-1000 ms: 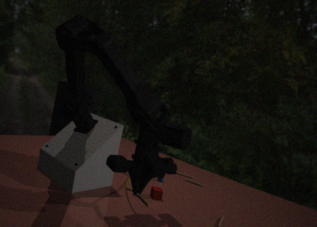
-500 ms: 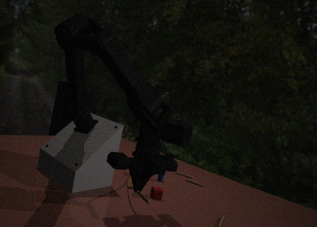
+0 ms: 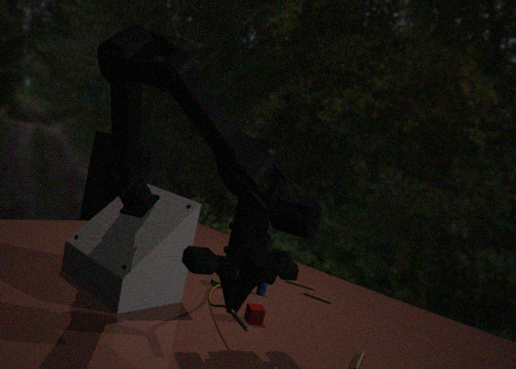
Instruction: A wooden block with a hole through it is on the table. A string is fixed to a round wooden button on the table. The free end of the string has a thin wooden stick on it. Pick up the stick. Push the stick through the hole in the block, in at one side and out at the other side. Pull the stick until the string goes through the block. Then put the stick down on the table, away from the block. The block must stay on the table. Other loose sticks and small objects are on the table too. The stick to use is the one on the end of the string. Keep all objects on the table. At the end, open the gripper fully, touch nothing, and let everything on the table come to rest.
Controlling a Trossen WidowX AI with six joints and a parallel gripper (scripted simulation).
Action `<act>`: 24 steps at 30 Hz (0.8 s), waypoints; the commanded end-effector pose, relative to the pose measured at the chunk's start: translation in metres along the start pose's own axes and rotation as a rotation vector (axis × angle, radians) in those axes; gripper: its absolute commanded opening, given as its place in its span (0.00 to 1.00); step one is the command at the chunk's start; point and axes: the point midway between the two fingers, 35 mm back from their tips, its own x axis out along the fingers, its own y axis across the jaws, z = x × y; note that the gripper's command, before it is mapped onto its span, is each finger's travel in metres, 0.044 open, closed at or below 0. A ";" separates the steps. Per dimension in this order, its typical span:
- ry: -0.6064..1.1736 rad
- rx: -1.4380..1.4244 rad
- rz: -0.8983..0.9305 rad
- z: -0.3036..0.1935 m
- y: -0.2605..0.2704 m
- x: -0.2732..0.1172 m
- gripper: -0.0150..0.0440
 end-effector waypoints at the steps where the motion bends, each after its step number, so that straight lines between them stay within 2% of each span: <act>1: 0.003 0.036 0.003 0.002 0.005 0.000 0.25; 24: 0.007 0.238 0.011 0.008 0.035 -0.003 0.25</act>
